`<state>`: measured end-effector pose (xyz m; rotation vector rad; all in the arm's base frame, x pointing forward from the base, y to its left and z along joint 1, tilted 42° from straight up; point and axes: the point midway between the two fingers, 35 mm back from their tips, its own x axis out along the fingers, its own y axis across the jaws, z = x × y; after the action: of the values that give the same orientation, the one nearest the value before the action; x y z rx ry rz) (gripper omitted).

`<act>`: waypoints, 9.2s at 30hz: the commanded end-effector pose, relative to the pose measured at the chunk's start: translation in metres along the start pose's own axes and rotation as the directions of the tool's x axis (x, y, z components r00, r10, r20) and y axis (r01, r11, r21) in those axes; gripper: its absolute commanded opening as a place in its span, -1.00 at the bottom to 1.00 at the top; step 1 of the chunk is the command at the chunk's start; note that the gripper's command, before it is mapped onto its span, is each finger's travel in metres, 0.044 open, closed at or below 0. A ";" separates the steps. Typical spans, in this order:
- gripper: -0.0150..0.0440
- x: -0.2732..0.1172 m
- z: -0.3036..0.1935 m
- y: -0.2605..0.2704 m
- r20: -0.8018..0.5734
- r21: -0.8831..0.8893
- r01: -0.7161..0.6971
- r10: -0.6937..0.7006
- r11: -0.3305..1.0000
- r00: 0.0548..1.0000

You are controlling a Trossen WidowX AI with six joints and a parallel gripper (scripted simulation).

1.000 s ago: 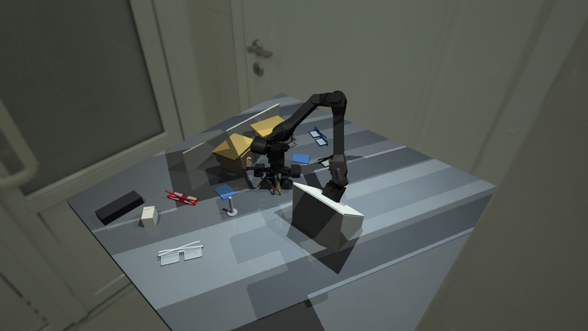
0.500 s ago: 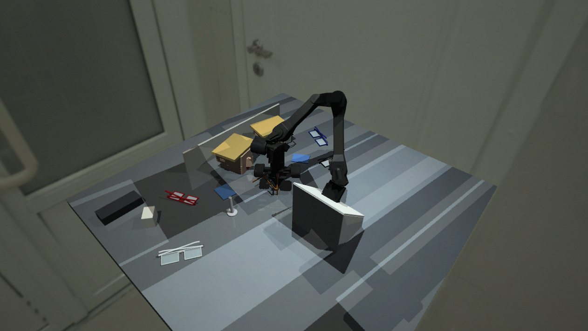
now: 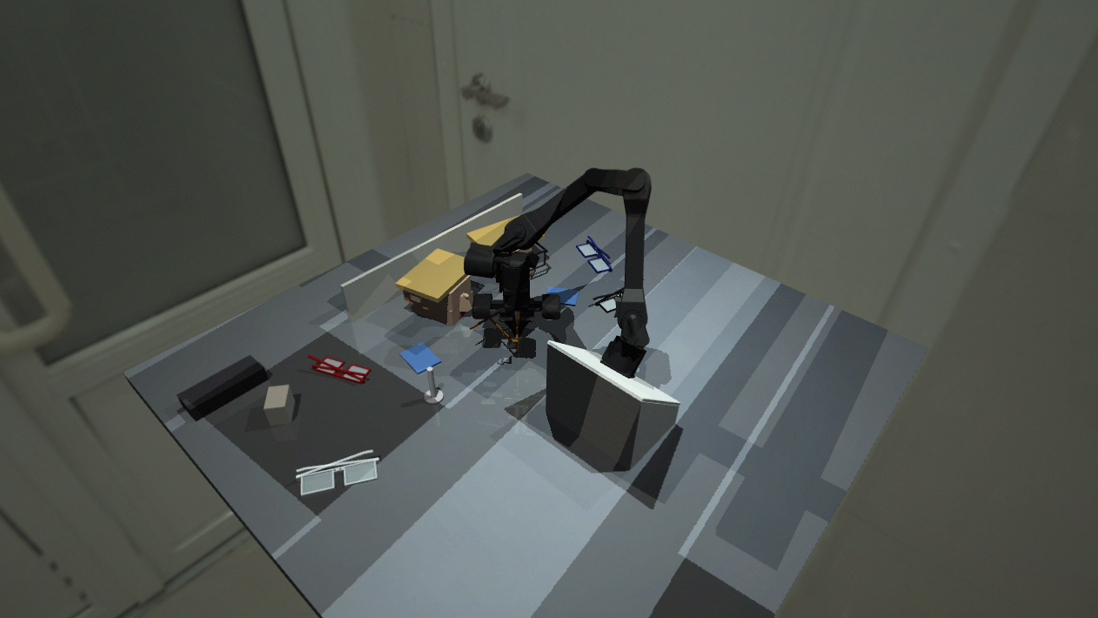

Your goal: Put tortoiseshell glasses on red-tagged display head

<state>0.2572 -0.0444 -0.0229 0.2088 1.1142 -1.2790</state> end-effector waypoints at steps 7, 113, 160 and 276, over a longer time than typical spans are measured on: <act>-0.49 -0.065 0.001 0.002 0.003 0.012 -0.013 0.013 1.000 1.000; -0.49 -0.013 -0.192 0.118 -0.006 0.013 -0.022 0.022 1.000 1.000; -0.49 -0.013 -0.228 0.102 -0.009 0.012 -0.022 0.022 1.000 1.000; -0.49 -0.012 -0.151 0.131 -0.003 0.015 -0.022 0.022 1.000 1.000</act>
<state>0.2869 0.1138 -0.1484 0.2419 1.1057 -1.2703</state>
